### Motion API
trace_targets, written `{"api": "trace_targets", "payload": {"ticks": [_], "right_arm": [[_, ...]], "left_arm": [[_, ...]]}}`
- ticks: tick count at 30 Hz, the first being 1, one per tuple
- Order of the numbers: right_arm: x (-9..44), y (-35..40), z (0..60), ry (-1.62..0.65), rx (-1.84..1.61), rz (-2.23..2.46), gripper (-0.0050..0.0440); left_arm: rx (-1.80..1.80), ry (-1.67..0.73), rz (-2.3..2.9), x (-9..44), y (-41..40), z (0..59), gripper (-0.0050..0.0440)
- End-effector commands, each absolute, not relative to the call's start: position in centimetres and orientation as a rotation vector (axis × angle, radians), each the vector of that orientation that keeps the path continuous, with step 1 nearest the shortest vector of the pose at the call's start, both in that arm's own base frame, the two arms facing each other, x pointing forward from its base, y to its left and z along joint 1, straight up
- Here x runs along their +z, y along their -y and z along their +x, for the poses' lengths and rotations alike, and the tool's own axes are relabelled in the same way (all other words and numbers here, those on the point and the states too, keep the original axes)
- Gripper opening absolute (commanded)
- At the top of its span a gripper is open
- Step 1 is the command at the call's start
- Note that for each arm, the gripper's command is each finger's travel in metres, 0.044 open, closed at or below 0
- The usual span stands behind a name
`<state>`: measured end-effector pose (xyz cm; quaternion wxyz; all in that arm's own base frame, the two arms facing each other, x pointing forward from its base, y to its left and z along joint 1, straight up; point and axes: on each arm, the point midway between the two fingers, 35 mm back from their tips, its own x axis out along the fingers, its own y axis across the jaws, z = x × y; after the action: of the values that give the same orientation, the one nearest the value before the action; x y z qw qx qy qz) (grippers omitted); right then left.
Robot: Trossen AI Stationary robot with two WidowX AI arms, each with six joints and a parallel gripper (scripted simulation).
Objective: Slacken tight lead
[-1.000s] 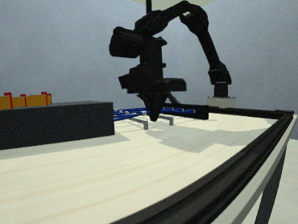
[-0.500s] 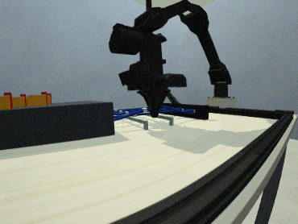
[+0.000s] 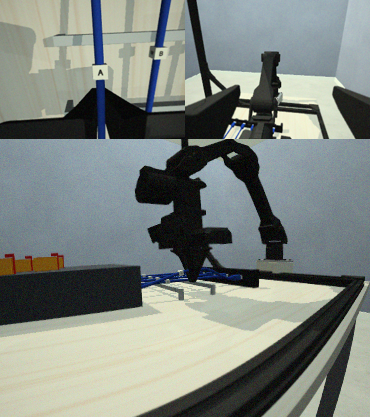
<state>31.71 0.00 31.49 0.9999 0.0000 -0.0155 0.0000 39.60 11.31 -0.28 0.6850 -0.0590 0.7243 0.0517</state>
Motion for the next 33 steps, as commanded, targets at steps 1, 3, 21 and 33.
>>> {"api": "trace_targets", "payload": {"ticks": [1,3,21,33], "right_arm": [[32.3,0.0,31.6,0.050,0.000,0.000,0.0440],[32.3,0.0,31.6,0.050,0.000,0.000,0.0440],[32.3,0.0,31.6,0.050,0.000,0.000,0.0440],[32.3,0.0,31.6,0.050,0.000,0.000,0.0440]], "left_arm": [[0.121,-1.584,-0.125,2.5,-11.5,40.1,-0.0050],[0.121,-1.584,-0.125,2.5,-11.5,40.1,-0.0050],[0.118,-1.609,-0.130,-1.9,-11.4,39.8,-0.0050],[0.123,-1.576,-0.124,-1.9,-11.4,39.8,-0.0050]]}}
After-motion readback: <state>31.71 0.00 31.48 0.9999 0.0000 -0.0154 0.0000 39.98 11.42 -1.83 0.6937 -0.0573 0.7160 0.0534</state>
